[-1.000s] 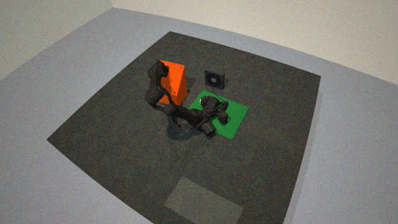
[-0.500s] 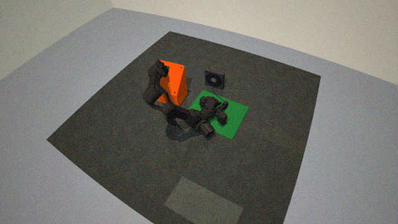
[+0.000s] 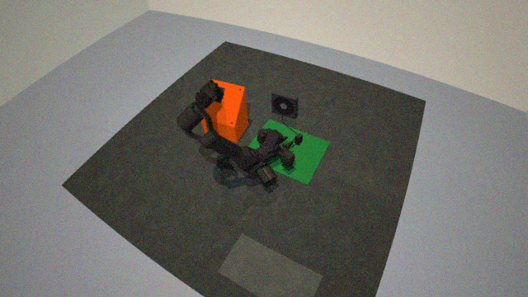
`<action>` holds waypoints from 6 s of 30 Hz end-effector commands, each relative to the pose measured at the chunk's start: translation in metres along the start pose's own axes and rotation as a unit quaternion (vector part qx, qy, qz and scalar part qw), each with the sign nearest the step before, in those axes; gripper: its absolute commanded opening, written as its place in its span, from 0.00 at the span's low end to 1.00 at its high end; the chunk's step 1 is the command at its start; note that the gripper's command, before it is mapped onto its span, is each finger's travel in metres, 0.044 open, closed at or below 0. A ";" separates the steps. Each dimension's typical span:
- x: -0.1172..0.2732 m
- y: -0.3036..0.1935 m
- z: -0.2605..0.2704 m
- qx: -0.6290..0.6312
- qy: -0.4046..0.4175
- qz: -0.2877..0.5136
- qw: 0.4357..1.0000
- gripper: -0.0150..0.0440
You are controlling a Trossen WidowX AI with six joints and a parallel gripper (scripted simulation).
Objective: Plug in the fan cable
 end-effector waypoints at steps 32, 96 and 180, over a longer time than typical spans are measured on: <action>0.010 0.030 0.022 -0.060 0.091 0.184 0.977 1.00; -0.069 0.151 0.028 0.007 -0.104 0.613 0.783 1.00; -0.121 0.052 0.011 0.018 -0.108 0.617 0.779 0.25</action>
Point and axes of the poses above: the point midway between the two fingers, 35 mm back from their tips, its own x axis back along the fingers, its own z axis across the jaws, y = z × x, the point moved 3 cm from there along x, back along the fingers, and after that the axes turned 11 degrees about -x, right-handed, at the moved point
